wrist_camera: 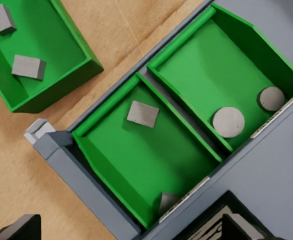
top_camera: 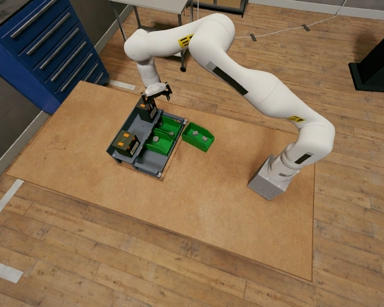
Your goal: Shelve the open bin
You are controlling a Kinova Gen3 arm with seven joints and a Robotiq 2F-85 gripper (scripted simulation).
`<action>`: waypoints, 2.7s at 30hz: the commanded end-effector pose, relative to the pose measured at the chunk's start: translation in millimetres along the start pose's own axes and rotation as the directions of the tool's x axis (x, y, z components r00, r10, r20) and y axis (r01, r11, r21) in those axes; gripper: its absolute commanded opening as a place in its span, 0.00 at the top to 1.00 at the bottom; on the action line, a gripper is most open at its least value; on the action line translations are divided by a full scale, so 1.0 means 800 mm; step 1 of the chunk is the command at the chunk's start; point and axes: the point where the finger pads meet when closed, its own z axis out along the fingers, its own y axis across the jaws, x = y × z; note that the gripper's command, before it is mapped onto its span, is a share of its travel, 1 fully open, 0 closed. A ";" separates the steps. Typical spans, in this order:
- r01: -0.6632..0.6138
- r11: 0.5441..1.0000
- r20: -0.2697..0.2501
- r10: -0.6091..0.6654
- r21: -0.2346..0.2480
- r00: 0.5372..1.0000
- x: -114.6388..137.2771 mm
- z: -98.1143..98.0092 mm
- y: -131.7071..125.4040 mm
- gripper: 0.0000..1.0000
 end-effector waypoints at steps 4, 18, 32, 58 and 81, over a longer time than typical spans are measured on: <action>0.000 1.000 0.002 0.000 -0.002 1.000 -0.001 -0.002 0.000 0.00; 0.000 1.000 0.002 0.000 -0.002 1.000 -0.001 -0.002 0.000 0.00; 0.000 1.000 0.002 0.000 -0.002 1.000 -0.001 -0.029 -0.002 0.00; 0.000 1.000 0.002 0.000 -0.002 1.000 -0.001 -0.064 -0.005 0.00; 0.000 1.000 0.002 0.000 -0.002 1.000 -0.001 -0.057 -0.004 0.00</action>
